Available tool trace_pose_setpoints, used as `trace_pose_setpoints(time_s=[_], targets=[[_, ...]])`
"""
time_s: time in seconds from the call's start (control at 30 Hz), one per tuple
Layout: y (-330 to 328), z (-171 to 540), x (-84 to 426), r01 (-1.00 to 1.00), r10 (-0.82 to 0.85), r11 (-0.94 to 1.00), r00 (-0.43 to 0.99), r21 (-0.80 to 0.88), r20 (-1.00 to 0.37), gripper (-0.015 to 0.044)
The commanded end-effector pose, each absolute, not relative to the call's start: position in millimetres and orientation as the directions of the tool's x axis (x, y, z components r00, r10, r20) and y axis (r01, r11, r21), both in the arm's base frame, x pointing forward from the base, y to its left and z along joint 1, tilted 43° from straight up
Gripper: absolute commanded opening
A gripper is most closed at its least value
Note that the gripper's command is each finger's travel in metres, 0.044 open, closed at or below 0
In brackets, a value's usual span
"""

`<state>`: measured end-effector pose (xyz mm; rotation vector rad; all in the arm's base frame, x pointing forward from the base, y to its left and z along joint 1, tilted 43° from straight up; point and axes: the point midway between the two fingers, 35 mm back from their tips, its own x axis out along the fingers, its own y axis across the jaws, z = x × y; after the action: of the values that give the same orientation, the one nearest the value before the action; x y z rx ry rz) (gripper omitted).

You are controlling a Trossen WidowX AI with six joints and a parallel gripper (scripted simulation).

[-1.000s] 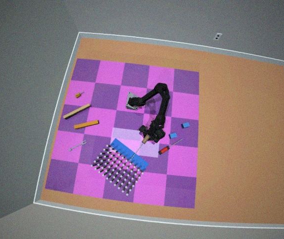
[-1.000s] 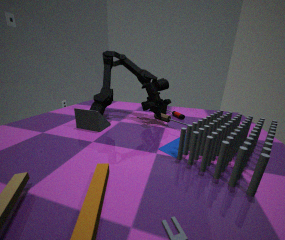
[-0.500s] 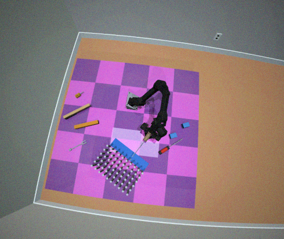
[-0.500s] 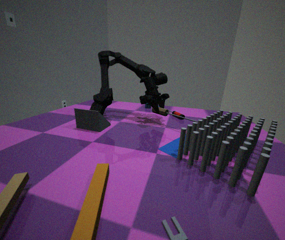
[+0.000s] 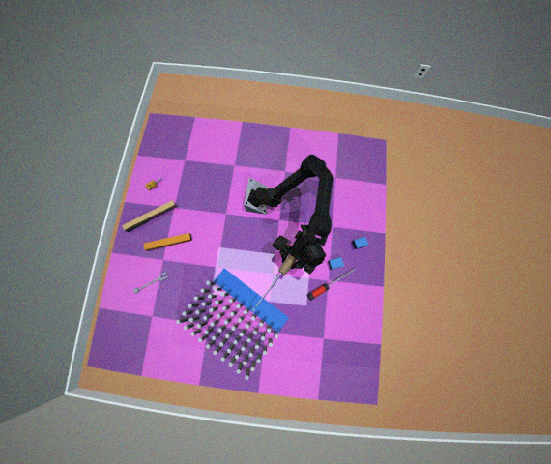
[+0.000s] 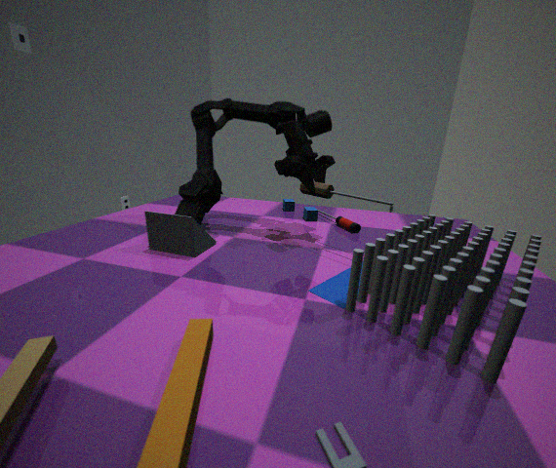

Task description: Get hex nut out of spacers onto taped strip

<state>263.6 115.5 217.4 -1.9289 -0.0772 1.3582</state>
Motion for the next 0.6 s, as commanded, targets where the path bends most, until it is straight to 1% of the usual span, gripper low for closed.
trace_pose_setpoints(time_s=[0.0, 0.17, 0.57], targets=[[101, 233, 264, -0.355, 0.451, -0.706, 0.442, -0.613, -0.775, 0.0], [113, 225, 261, -0.345, 0.451, -0.717, 0.431, -0.605, -0.781, 0.0], [146, 230, 237, -0.243, 0.44, -0.793, 0.407, -0.559, -0.8, 0.0]])
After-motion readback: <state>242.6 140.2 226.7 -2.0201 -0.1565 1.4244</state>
